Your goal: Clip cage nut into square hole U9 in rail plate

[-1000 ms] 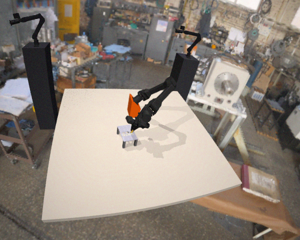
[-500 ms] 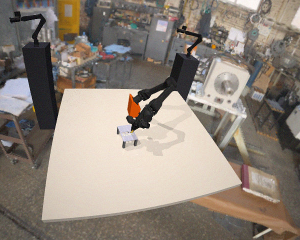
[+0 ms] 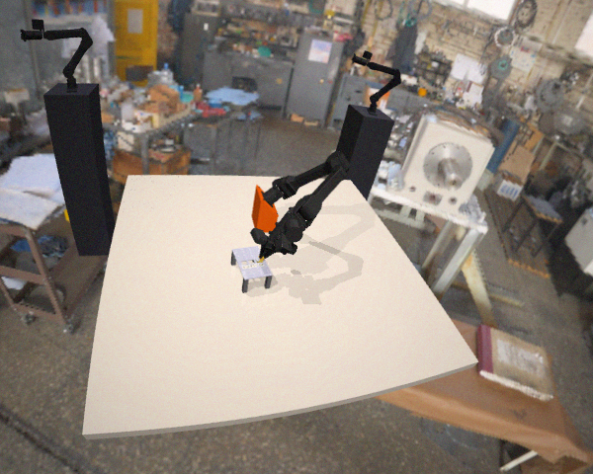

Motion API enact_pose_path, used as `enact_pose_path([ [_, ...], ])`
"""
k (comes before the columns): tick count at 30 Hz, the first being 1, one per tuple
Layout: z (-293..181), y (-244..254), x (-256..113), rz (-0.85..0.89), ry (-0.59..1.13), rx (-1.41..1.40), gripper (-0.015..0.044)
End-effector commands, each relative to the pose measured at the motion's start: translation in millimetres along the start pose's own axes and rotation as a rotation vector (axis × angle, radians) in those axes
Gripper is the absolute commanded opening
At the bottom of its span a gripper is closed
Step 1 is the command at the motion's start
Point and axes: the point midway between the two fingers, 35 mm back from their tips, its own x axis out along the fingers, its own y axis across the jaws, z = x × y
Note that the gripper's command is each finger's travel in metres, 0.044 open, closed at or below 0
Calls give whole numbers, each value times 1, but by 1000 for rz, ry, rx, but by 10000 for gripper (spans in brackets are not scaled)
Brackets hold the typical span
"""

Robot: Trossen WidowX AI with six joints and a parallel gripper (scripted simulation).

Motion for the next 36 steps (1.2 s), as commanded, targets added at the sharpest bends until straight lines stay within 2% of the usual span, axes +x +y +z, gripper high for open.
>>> enact_pose_path([
  [1, -1, 1, 0, -9, 3, 3, 28],
  [36, 0, -2, 1, 68, 3, 2, 28],
])
